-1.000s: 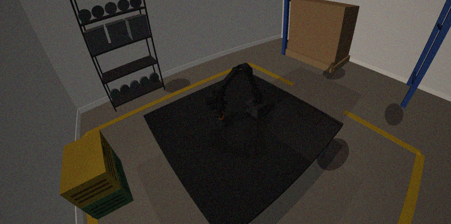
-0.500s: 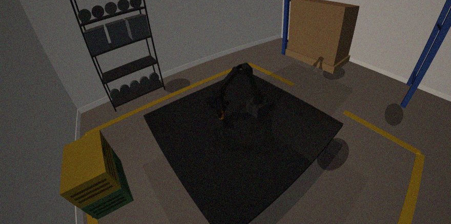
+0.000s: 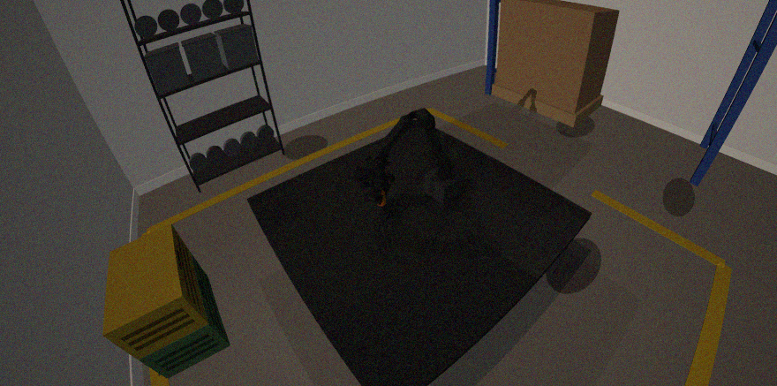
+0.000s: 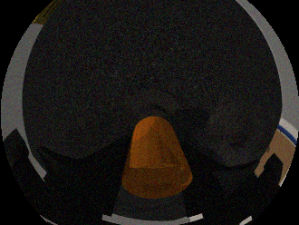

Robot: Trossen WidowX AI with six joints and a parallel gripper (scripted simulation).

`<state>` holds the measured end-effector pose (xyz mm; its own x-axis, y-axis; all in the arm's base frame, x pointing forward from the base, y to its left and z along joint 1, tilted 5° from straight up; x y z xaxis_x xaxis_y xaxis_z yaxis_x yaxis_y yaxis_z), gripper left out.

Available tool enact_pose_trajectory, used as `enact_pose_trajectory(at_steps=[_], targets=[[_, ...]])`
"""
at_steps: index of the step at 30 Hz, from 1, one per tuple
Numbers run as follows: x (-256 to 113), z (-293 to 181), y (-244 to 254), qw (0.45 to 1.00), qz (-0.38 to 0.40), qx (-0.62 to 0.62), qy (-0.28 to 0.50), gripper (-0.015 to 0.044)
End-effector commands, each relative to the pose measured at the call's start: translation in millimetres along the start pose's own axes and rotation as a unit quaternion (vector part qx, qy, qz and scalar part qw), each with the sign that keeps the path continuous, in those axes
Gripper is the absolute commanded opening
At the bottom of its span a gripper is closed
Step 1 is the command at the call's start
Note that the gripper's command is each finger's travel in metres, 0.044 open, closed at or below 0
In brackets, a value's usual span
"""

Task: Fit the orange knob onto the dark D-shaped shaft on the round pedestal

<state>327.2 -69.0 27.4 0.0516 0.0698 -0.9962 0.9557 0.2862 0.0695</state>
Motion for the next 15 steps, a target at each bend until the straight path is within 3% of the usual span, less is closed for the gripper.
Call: enact_pose_trajectory(at_steps=[1, 15], targets=[[0.6, 0.1, 0.2, 1.000, 0.001, 0.003, 0.000, 0.0000], [-2.5, 0.0, 0.0, 1.000, 0.001, 0.003, 0.000, 0.0000]])
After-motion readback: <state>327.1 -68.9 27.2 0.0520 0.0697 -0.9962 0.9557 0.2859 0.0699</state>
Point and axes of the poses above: the point midway between the two fingers, 35 mm back from their tips, its own x axis out along the fingers, its own y axis across the jaws, z = x × y, the point moved 2 cm from there along -x, back along the fingers, and after that the axes turned 13 degrees about x, right-handed, at the moved point
